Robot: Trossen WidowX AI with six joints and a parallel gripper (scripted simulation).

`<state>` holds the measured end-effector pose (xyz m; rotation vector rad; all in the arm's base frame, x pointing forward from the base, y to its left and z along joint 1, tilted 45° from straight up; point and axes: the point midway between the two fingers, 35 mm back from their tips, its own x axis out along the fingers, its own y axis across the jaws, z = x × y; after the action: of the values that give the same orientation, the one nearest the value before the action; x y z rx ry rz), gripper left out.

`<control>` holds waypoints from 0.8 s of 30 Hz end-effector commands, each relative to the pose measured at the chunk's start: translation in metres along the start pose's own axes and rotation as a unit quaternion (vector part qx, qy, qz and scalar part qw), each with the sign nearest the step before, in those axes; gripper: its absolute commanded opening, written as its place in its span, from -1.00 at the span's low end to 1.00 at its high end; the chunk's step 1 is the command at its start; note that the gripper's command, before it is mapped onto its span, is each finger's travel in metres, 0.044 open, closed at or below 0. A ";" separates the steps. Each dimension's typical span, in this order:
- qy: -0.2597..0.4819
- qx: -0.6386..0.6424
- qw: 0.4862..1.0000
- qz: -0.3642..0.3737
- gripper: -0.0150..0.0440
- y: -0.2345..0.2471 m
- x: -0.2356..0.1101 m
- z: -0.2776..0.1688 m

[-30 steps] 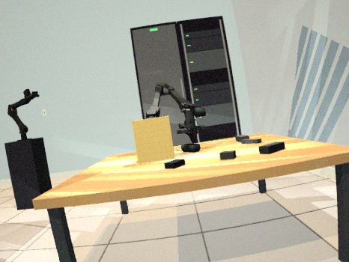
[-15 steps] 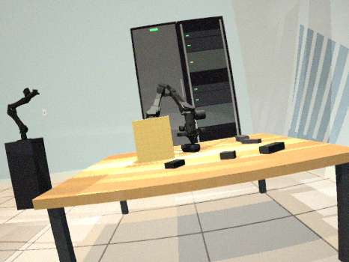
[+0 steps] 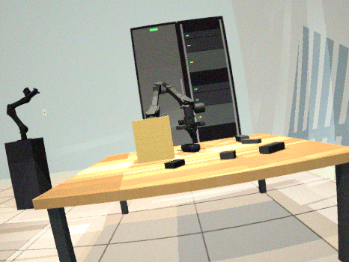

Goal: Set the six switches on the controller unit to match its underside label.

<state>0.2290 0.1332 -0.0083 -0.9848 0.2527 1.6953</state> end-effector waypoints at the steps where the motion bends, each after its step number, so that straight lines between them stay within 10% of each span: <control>1: -0.004 -0.003 1.000 0.005 -0.49 -0.001 -0.002 0.009; 8: -0.007 -0.003 1.000 0.003 -0.49 -0.019 -0.003 0.081; 24: -0.007 -0.003 1.000 0.003 -0.49 -0.019 0.015 0.083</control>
<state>0.2070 0.1996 0.0447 -0.9800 0.2260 1.7086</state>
